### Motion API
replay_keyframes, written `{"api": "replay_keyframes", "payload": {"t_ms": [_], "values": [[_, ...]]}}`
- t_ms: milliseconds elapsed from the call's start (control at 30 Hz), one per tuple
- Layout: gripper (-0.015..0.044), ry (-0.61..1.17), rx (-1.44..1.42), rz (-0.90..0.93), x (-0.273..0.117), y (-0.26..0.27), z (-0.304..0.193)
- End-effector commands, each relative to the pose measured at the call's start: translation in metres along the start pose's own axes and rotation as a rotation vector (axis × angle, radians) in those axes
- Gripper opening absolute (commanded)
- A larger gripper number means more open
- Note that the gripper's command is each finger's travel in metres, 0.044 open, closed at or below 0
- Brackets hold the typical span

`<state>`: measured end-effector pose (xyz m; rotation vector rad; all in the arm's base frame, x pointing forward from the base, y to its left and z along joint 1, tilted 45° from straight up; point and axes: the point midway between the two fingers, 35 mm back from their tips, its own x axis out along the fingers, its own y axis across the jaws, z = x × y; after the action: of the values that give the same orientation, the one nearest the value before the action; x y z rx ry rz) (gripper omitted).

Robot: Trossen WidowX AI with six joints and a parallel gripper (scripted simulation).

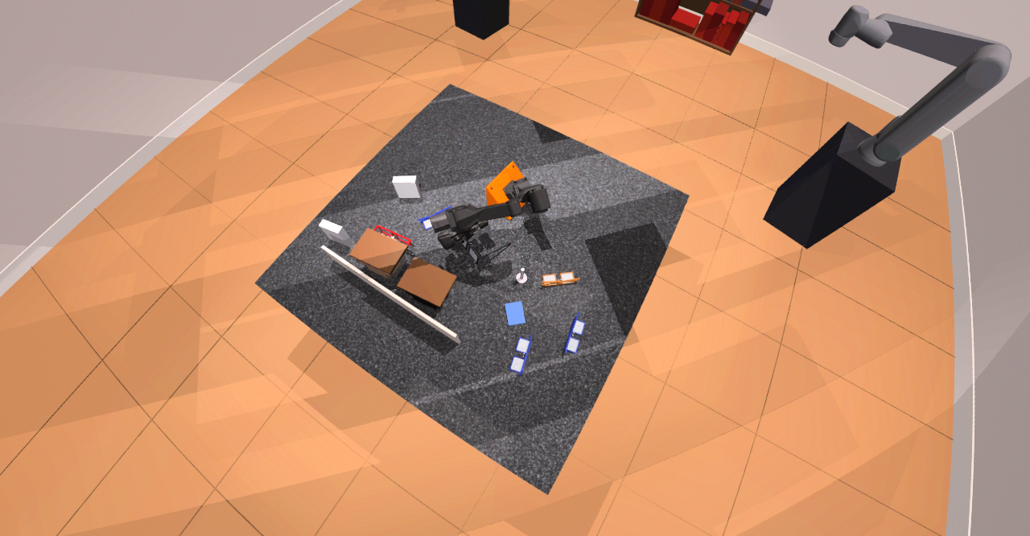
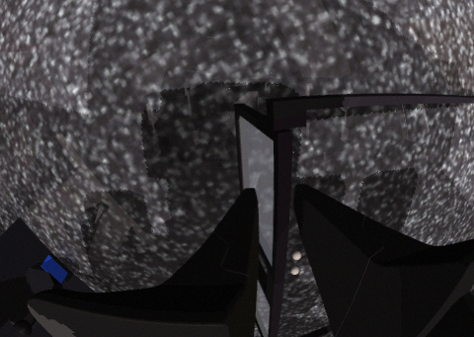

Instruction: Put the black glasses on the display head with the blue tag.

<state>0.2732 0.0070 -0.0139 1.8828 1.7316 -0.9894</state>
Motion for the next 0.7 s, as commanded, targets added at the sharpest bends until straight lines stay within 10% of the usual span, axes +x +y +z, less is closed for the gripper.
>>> {"api": "replay_keyframes", "payload": {"t_ms": [0,667], "values": [[0.0047,0.000,-0.001,-0.001,0.000,0.000,0.000],[0.0000,-0.004,0.001,0.000,-0.030,0.004,0.001]]}}
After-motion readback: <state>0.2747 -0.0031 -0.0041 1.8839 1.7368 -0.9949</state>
